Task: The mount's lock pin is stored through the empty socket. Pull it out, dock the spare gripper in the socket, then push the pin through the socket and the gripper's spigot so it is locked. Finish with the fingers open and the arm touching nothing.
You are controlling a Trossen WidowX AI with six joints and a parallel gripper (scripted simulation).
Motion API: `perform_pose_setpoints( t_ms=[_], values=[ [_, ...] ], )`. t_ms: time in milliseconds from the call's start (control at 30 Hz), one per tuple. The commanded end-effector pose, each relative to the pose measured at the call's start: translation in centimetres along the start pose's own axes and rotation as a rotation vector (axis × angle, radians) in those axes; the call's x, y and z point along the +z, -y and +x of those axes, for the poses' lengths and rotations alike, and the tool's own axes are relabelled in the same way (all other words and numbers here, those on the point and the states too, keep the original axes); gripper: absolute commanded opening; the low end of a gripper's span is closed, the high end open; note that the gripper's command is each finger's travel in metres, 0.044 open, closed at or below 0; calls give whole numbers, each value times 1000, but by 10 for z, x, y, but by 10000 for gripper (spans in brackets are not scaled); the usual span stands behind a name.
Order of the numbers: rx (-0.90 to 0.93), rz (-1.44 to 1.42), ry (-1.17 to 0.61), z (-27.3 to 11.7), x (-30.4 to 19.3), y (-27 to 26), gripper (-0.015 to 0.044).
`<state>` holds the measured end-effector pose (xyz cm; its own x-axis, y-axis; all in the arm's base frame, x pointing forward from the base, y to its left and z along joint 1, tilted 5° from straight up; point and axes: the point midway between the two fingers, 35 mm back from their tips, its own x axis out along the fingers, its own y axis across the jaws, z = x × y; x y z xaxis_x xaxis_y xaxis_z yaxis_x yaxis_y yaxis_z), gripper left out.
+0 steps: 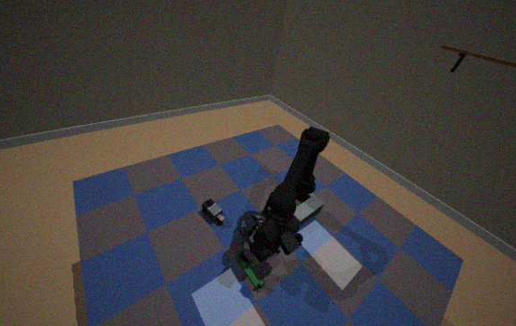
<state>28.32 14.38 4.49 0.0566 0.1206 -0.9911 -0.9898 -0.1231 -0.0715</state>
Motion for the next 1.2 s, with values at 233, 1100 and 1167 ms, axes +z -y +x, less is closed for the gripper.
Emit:
perform_pose_setpoints(
  t_ms=[233,1100,1167],
  values=[
    [0,3,0,1,9,0,0],
    [9,5,-4,3,30,1,0],
    [10,5,-4,3,32,1,0]
  ],
)
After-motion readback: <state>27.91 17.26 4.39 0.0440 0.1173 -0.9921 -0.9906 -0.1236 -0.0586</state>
